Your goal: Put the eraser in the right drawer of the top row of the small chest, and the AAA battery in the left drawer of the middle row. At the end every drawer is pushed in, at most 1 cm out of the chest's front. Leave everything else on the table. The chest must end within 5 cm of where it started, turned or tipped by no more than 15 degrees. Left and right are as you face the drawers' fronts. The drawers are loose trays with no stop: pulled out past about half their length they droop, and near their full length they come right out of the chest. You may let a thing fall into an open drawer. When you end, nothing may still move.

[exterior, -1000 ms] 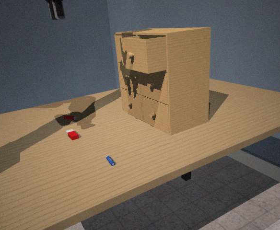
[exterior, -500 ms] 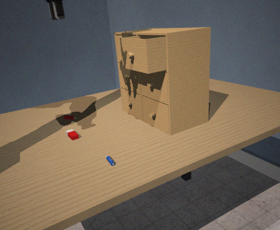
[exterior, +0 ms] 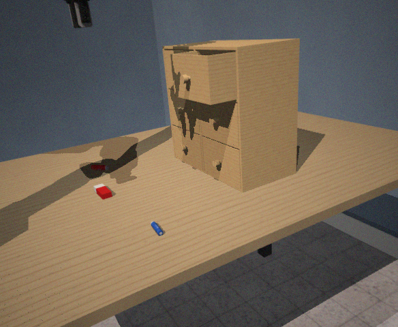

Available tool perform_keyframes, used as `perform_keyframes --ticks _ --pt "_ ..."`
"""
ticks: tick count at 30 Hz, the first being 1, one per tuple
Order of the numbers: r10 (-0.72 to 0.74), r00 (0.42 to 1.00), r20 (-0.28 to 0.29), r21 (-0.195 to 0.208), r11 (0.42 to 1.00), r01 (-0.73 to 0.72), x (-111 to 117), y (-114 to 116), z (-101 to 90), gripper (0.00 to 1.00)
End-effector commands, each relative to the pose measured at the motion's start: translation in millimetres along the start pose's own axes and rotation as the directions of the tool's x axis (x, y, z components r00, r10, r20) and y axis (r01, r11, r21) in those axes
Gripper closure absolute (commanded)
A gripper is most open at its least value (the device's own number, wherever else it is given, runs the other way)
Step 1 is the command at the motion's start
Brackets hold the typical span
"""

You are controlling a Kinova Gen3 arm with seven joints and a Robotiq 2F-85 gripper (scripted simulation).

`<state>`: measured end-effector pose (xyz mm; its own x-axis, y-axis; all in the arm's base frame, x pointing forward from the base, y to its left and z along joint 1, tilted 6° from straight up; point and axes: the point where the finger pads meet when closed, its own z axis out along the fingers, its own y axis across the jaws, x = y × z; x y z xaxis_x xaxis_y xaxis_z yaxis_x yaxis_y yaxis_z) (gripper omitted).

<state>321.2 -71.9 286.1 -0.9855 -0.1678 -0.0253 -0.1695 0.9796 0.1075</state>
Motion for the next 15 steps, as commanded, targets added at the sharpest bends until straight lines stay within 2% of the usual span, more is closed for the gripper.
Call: perform_keyframes --ticks 1,11,15 --pt "0.0 1.0 0.001 0.0 1.0 0.0 0 0 -0.4 0.67" --pt "-0.025 1.0 -0.001 0.004 1.0 0.025 -3 0 5.3 0.67" --pt "-0.086 0.996 -0.006 0.013 0.996 0.086 -9 2 19.2 0.67"
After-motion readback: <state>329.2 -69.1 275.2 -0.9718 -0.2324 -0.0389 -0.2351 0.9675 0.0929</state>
